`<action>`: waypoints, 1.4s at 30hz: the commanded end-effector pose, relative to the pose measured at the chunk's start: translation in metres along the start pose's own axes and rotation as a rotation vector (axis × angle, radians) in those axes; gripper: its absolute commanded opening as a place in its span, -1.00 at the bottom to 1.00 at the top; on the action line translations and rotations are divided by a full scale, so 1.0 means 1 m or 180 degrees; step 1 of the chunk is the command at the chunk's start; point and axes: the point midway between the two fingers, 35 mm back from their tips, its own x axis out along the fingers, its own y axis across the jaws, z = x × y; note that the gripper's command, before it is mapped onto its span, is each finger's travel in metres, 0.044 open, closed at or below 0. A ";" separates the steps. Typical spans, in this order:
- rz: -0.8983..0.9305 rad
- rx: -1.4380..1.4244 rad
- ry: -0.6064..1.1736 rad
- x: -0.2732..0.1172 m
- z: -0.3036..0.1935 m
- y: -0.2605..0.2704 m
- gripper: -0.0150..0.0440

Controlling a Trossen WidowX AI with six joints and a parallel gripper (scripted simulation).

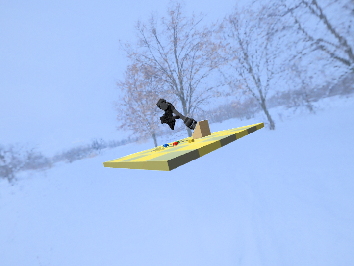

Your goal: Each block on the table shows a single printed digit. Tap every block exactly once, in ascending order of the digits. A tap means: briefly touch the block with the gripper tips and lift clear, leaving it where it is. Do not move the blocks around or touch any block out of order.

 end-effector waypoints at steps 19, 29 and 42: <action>0.0009 0.0025 -0.0001 0.086 0.010 0.010 -0.42; 0.0008 0.0025 -0.0001 0.102 0.010 0.010 -0.42; 0.0018 0.0033 0.0000 0.100 0.010 0.010 -0.42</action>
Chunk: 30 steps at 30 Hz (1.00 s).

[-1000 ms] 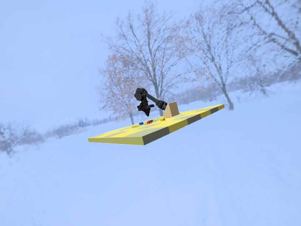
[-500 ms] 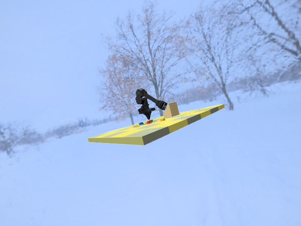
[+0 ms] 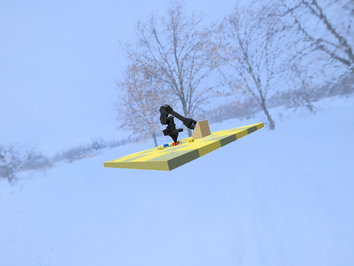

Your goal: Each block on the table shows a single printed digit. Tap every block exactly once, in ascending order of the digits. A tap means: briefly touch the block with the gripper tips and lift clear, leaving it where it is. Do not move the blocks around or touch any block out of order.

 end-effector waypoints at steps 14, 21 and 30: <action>0.0001 -0.0009 0.0002 -0.108 0.000 0.001 -0.42; 0.0016 -0.0011 -0.0001 -0.110 0.005 0.021 -0.42; 0.0040 -0.0006 -0.0004 -0.113 0.005 0.159 -0.42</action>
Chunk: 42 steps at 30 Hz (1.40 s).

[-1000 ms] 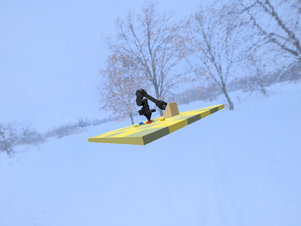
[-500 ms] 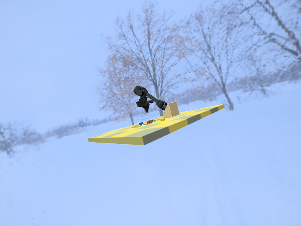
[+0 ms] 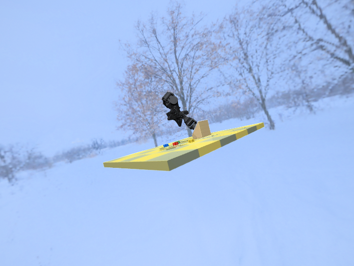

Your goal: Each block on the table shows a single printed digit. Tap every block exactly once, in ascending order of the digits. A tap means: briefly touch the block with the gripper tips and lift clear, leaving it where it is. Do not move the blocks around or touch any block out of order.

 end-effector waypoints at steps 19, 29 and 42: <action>-0.0011 0.0012 0.0000 0.086 -0.012 0.069 -0.42; -0.0011 0.0012 0.0000 0.093 -0.012 0.069 -0.42; -0.0015 0.0012 -0.0001 0.114 -0.012 0.069 -0.42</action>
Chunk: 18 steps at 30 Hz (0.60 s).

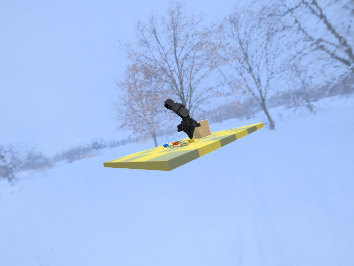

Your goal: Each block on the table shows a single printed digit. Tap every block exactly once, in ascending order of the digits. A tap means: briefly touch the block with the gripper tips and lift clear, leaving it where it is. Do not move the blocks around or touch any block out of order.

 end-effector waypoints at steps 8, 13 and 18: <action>-0.0003 -0.0008 -0.0002 0.002 -0.001 0.000 -0.42; -0.0016 -0.0024 -0.0006 -0.022 -0.001 0.000 -0.42; -0.0009 -0.0026 -0.0006 -0.045 0.001 0.002 -0.42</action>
